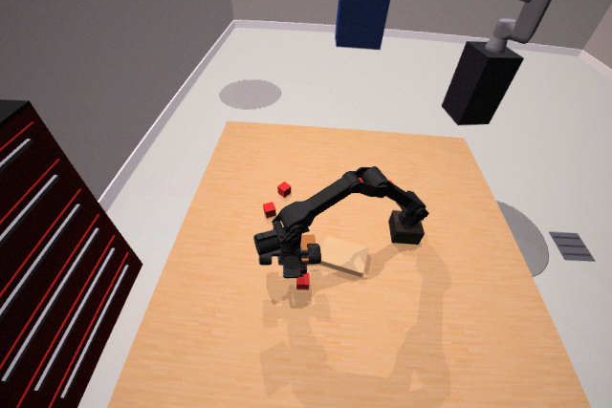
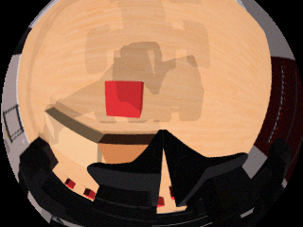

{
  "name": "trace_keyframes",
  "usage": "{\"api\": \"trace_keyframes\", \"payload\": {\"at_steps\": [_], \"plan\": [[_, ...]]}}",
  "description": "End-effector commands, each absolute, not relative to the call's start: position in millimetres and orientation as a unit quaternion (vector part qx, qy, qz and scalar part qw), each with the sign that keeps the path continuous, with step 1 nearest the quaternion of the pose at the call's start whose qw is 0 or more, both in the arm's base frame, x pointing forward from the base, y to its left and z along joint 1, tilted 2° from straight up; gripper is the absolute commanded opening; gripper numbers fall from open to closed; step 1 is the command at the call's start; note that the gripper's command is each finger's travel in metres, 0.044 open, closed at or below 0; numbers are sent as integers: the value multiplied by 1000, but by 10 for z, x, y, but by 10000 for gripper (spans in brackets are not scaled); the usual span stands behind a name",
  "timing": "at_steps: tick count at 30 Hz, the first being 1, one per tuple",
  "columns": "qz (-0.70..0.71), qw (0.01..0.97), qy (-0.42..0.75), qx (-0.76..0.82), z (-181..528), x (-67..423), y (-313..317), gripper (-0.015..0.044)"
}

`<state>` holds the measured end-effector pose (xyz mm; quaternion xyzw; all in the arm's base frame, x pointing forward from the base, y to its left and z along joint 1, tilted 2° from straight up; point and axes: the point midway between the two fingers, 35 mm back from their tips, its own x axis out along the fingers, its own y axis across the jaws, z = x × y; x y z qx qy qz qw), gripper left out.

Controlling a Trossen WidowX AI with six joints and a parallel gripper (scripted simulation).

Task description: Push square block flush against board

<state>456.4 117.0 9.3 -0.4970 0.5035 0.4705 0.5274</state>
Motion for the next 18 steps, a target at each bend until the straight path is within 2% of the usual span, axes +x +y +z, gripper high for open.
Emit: {"api": "trace_keyframes", "payload": {"at_steps": [1,18], "plan": [[480,514,514,-491,-289,4491,1151,0],[479,514,514,-492,-287,4495,961,0]]}}
